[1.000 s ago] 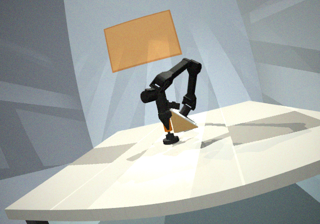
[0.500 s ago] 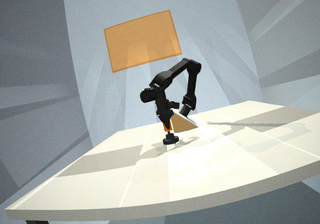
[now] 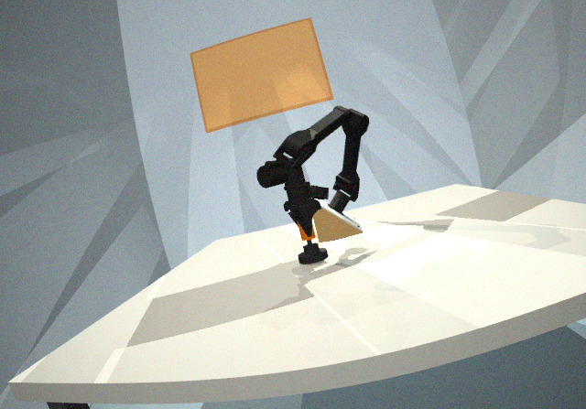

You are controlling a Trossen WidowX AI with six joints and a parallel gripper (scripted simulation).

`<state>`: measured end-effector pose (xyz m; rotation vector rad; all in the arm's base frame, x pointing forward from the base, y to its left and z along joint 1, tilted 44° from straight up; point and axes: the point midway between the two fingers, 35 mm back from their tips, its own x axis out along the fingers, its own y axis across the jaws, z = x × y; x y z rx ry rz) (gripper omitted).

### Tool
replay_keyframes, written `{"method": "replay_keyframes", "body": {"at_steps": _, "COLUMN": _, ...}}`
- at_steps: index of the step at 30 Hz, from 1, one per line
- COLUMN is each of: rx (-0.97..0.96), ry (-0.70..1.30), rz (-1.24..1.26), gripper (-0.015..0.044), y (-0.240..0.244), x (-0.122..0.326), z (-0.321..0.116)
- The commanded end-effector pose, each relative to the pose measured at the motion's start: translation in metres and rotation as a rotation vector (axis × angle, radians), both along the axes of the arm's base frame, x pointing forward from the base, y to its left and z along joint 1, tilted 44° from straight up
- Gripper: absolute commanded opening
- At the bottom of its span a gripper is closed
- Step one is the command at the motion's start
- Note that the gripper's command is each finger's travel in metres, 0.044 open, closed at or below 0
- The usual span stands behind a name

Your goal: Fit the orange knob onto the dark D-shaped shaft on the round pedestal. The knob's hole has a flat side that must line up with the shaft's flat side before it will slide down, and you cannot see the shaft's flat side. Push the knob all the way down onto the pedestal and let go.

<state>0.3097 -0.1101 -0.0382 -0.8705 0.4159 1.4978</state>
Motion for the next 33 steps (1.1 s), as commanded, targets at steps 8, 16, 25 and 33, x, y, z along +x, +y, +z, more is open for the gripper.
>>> {"method": "replay_keyframes", "body": {"at_steps": 8, "rx": -0.001, "ry": -0.005, "rz": 0.004, "gripper": 0.0, "y": 0.0013, "x": -0.0008, "z": -0.0012}}
{"method": "replay_keyframes", "body": {"at_steps": 16, "rx": -0.001, "ry": -0.005, "rz": 0.004, "gripper": 0.0, "y": 0.0015, "x": -0.0002, "z": -0.0017}}
{"method": "replay_keyframes", "body": {"at_steps": 25, "rx": -0.005, "ry": -0.042, "rz": 0.044, "gripper": 0.0, "y": -0.0022, "x": 0.0013, "z": 0.002}}
{"method": "replay_keyframes", "body": {"at_steps": 33, "rx": -0.017, "ry": -0.148, "rz": 0.156, "gripper": 0.0, "y": -0.002, "x": 0.0015, "z": 0.0009}}
